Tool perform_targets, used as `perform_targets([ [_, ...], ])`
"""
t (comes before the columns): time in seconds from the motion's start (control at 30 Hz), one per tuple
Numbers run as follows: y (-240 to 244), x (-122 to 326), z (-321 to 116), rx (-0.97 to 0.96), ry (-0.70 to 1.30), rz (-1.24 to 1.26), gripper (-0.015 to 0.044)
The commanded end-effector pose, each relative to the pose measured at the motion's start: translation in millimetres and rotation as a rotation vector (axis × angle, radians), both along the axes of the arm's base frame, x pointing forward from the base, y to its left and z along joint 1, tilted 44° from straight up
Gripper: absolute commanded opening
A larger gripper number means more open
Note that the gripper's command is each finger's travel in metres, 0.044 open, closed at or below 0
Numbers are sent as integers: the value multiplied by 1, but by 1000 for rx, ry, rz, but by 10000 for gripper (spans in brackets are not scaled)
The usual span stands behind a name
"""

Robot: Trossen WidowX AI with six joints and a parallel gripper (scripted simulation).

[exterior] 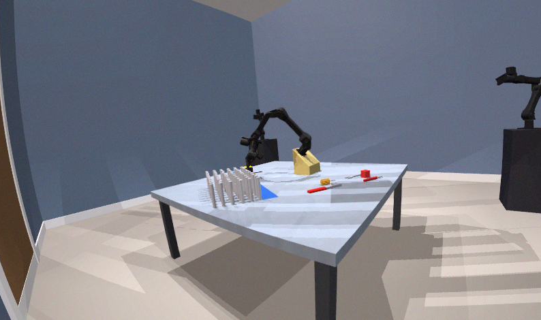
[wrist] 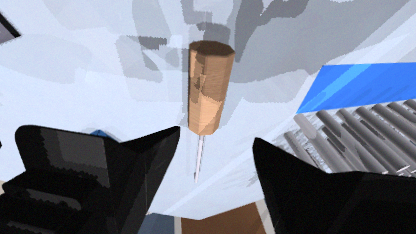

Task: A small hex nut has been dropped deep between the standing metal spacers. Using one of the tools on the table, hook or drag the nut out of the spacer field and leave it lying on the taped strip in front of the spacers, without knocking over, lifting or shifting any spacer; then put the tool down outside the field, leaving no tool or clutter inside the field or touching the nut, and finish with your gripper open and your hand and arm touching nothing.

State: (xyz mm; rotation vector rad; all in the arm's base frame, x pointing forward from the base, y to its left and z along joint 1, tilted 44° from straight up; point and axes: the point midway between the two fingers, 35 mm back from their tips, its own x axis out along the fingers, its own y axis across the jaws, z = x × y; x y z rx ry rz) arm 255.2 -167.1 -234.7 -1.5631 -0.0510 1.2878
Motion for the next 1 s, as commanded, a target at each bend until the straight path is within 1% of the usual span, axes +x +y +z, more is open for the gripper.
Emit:
perform_targets([
  [0.0, 5, 1, -5, 3, -3, -5, 280],
  [0.97, 38, -3, -37, 5, -4, -5, 280],
])
